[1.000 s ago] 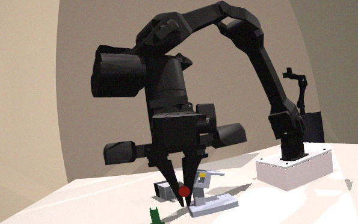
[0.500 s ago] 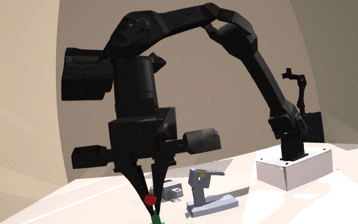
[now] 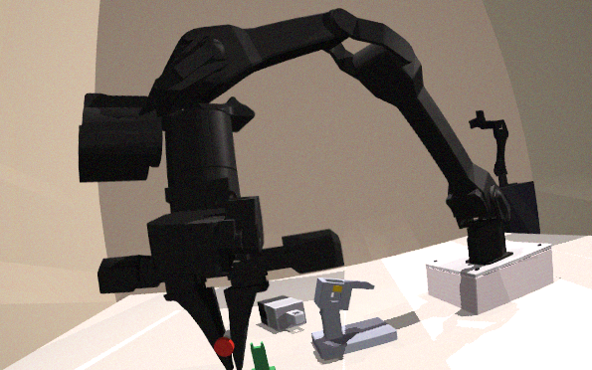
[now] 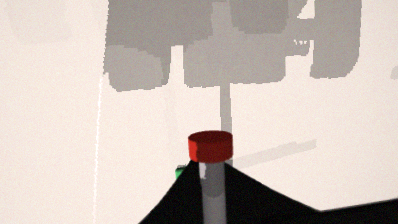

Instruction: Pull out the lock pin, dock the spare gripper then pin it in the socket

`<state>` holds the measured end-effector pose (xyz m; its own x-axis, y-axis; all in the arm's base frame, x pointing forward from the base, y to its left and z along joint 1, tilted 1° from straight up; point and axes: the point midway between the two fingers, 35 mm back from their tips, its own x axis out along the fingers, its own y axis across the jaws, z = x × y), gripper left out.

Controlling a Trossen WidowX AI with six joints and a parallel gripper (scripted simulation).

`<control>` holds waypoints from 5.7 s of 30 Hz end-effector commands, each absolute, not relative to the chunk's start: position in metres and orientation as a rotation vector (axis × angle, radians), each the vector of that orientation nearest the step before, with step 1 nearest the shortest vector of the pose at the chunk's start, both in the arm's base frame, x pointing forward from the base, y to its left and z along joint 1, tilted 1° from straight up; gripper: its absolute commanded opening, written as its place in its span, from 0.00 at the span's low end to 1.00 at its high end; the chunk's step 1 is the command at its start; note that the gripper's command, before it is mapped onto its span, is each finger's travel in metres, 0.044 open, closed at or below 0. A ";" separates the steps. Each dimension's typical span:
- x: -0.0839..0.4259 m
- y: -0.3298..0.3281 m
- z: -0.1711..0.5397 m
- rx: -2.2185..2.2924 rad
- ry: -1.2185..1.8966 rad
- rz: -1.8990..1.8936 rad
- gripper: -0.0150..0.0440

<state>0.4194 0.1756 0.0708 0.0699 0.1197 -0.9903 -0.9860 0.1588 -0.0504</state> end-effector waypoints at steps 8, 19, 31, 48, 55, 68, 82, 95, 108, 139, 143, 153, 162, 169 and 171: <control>0.420 0.175 0.053 -1.029 1.145 1.104 0.25; 0.421 0.175 0.035 -1.030 1.139 1.102 0.25; 0.422 0.175 0.016 -1.031 1.133 1.099 0.25; 0.422 0.175 0.008 -1.032 1.129 1.098 0.25; 0.422 0.175 0.008 -1.032 1.129 1.098 0.25; 0.422 0.175 0.008 -1.033 1.129 1.099 0.59; 0.419 0.174 0.050 -1.032 1.132 1.101 0.59; 0.419 0.174 0.079 -1.033 1.128 1.099 0.68; 0.405 0.111 0.132 -1.038 1.152 1.104 0.56; 0.410 0.109 0.043 -1.038 1.152 1.104 0.56; 0.410 0.110 0.037 -1.038 1.152 1.104 0.56; 0.411 0.110 0.020 -1.038 1.152 1.104 0.56; 0.412 0.110 0.006 -1.038 1.152 1.104 0.56; 0.412 0.110 0.002 -1.038 1.152 1.104 0.56; 0.412 0.110 0.002 -1.038 1.152 1.104 0.51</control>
<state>0.4120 0.1099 0.0028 0.0696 0.1088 -0.9916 -0.9852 0.1635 -0.0512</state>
